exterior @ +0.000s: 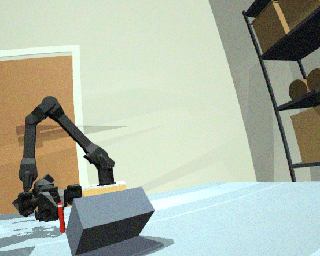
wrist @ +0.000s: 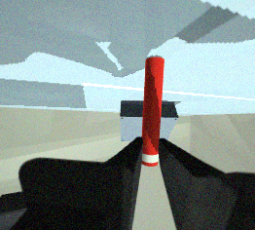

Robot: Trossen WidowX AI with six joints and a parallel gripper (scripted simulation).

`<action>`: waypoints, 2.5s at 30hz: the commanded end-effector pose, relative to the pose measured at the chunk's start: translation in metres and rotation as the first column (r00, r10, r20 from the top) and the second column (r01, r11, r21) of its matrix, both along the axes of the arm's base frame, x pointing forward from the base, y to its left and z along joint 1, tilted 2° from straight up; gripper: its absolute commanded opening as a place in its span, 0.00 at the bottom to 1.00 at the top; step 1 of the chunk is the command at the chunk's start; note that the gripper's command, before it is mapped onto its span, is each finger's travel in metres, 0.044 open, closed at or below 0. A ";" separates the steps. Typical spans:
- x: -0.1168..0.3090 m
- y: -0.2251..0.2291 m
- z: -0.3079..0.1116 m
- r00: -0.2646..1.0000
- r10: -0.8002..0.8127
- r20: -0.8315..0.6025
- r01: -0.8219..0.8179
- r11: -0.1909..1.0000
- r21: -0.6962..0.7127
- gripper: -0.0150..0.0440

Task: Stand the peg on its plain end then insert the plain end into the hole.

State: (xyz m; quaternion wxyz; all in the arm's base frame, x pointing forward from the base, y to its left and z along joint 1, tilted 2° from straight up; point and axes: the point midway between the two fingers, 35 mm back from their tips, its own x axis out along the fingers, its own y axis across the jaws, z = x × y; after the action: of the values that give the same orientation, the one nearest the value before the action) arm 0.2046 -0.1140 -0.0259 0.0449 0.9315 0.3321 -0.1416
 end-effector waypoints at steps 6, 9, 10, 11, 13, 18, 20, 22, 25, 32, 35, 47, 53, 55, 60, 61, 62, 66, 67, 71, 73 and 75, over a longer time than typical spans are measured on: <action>-0.002 -0.001 -0.001 1.000 -0.004 0.000 0.004 1.000 0.005 0.34; -0.003 -0.001 -0.001 1.000 -0.007 0.000 0.007 1.000 0.009 0.34; -0.003 -0.001 -0.001 1.000 -0.008 0.000 0.008 1.000 0.010 0.34; -0.003 -0.001 -0.001 1.000 -0.009 -0.001 0.009 1.000 0.012 0.34; -0.003 -0.001 -0.002 1.000 -0.011 -0.001 0.011 1.000 0.014 0.34; -0.004 -0.001 -0.002 1.000 -0.016 -0.001 0.016 1.000 0.020 0.34; -0.005 -0.001 -0.002 1.000 -0.018 -0.001 0.018 1.000 0.022 0.34; -0.005 -0.001 -0.002 1.000 -0.020 -0.001 0.020 0.999 0.025 0.34; -0.006 -0.001 -0.002 1.000 -0.023 -0.001 0.023 0.999 0.028 0.34; -0.007 -0.001 -0.002 1.000 -0.030 -0.001 0.030 0.999 0.036 0.34; -0.007 -0.001 -0.002 0.999 -0.033 -0.001 0.033 0.999 0.040 0.34; -0.009 -0.002 -0.003 0.999 -0.046 0.000 0.046 0.998 0.052 0.34; -0.010 -0.002 -0.003 0.999 -0.052 0.001 0.052 0.997 0.058 0.34; -0.010 -0.002 -0.003 0.999 -0.055 0.001 0.055 0.997 0.060 0.34; -0.011 -0.002 -0.003 0.998 -0.061 0.002 0.061 0.996 0.066 0.34; -0.011 -0.002 -0.003 0.998 -0.063 0.002 0.062 0.996 0.067 0.34; -0.011 -0.003 -0.003 0.998 -0.064 0.002 0.063 0.996 0.068 0.34; -0.011 -0.003 -0.004 0.998 -0.069 0.002 0.068 0.995 0.073 0.34; -0.011 -0.003 -0.004 0.998 -0.070 0.003 0.070 0.995 0.074 0.34; -0.012 -0.003 -0.004 0.997 -0.075 0.003 0.074 0.994 0.078 0.34; -0.012 -0.003 -0.004 0.997 -0.077 0.003 0.077 0.994 0.080 0.34; -0.012 -0.003 -0.004 0.997 -0.080 0.003 0.079 0.993 0.082 0.34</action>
State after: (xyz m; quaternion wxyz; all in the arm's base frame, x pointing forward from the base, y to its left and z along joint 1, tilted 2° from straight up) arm 0.1934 -0.1179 -0.0287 0.0016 0.9456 0.2997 -0.1263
